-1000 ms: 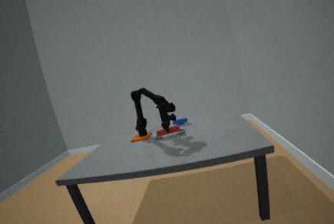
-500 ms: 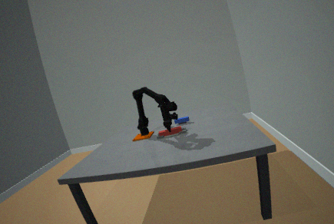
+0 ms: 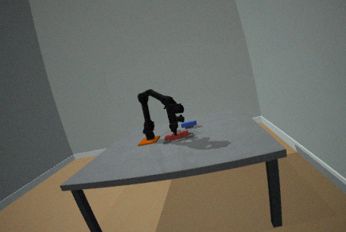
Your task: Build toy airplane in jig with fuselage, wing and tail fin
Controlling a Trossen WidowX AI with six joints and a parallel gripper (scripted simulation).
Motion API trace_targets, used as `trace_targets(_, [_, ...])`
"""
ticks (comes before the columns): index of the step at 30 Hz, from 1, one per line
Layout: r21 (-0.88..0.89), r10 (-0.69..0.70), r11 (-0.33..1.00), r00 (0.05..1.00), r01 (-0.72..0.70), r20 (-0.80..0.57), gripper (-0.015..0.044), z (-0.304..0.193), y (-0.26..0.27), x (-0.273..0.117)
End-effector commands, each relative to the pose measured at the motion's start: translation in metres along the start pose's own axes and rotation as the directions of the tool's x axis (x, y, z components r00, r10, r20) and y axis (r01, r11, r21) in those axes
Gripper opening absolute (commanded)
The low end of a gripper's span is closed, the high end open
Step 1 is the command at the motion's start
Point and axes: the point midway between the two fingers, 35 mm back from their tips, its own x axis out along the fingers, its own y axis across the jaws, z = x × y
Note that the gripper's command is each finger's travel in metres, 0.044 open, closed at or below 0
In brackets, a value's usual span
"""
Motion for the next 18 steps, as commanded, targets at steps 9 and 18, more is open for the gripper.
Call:
trace_targets(9, [-0.006,-0.012,1.0,1.0,0.012,0.019,0.044,0.003,-0.003,-0.092])
trace_targets(18, [0.194,-0.012,0.981,1.0,0.008,0.019,0.044,0.004,-0.004,-0.092])
